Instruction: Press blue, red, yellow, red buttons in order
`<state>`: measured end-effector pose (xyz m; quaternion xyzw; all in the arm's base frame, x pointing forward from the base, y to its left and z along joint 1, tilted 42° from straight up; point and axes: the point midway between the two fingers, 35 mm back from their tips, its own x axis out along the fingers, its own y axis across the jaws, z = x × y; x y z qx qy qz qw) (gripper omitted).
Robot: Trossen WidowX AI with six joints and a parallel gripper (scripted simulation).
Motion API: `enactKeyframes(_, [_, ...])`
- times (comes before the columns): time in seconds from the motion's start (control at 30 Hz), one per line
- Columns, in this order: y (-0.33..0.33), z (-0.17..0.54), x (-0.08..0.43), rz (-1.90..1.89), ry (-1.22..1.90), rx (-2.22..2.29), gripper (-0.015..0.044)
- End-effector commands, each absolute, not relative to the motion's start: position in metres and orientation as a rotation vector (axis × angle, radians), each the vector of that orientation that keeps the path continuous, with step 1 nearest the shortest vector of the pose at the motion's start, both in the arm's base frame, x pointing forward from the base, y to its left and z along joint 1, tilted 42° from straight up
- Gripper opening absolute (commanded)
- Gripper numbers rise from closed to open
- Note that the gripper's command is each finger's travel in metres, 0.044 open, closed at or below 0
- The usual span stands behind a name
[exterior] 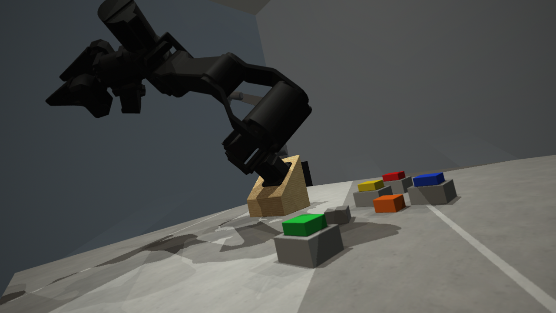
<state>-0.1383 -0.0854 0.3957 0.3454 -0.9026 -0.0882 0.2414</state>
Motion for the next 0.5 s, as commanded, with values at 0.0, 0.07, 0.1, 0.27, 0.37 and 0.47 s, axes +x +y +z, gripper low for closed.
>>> enactKeyframes(0.0, [-0.083, 0.396, -0.141, -0.219, -2.484, 0.934, 0.04])
enactKeyframes(0.07, [-0.063, 0.397, -0.161, -0.033, -2.599, 0.841, 0.04])
enactKeyframes(0.1, [-0.046, 0.398, -0.174, 0.116, -2.669, 0.758, 0.04])
enactKeyframes(0.27, [0.046, 0.387, -0.218, 0.851, -2.762, 0.272, 0.04])
enactKeyframes(0.37, [0.093, 0.376, -0.227, 1.18, -2.669, 0.016, 0.04])
enactKeyframes(0.47, [0.14, 0.362, -0.227, 1.467, -2.493, -0.237, 0.04])
